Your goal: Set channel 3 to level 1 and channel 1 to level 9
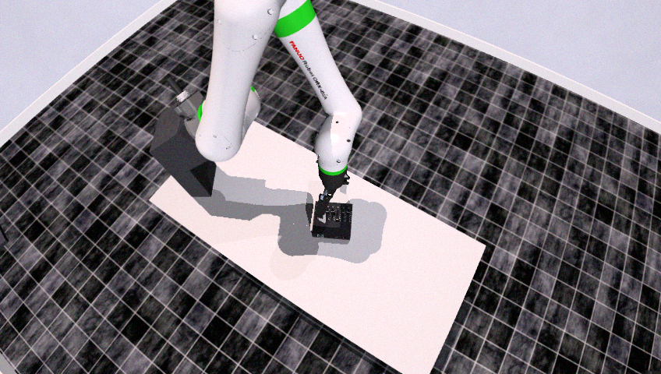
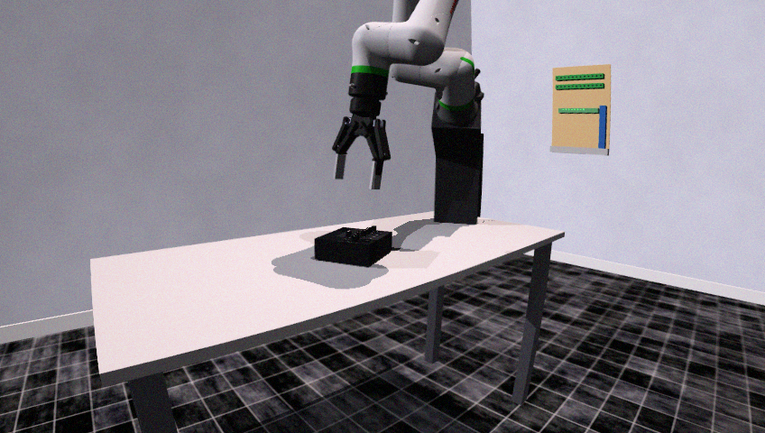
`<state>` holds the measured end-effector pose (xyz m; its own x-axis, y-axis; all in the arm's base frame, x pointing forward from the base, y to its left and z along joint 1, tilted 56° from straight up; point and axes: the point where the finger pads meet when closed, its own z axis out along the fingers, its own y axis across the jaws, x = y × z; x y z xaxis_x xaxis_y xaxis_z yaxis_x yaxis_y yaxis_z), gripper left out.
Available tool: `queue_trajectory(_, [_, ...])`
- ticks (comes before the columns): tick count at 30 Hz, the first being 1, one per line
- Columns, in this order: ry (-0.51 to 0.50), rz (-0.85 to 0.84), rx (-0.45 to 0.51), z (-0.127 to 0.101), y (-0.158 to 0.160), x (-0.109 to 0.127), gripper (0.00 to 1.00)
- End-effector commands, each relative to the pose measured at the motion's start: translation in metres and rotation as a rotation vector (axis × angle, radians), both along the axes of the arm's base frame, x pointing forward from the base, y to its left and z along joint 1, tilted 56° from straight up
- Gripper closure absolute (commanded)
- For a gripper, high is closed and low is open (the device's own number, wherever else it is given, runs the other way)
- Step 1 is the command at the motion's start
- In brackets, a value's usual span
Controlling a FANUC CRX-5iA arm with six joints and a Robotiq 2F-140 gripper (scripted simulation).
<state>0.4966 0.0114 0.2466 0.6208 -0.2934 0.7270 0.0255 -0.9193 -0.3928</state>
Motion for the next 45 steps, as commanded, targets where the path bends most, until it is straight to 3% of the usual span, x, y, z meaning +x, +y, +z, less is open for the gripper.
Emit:
queue_trajectory(1, [0.024, 0.105, 0.055, -0.001, -0.003, 0.000, 0.00])
queue_trajectory(8, [0.025, 0.103, 0.058, -0.001, -0.003, 0.000, 0.00])
queue_trajectory(12, [0.052, 0.062, 0.107, -0.002, 0.000, 0.004, 0.00])
queue_trajectory(19, [0.184, -0.165, 0.381, -0.001, 0.019, 0.024, 0.00])
queue_trajectory(21, [0.184, -0.165, 0.381, -0.001, 0.019, 0.024, 0.00])
queue_trajectory(25, [0.268, -0.328, 0.592, 0.005, 0.040, 0.040, 0.00])
queue_trajectory(31, [0.352, -0.490, 0.829, 0.016, 0.071, 0.058, 0.00])
queue_trajectory(39, [0.373, -0.528, 0.887, 0.019, 0.080, 0.061, 0.00])
queue_trajectory(40, [0.373, -0.528, 0.887, 0.019, 0.080, 0.061, 1.00])
queue_trajectory(45, [0.373, -0.528, 0.887, 0.019, 0.080, 0.061, 1.00])
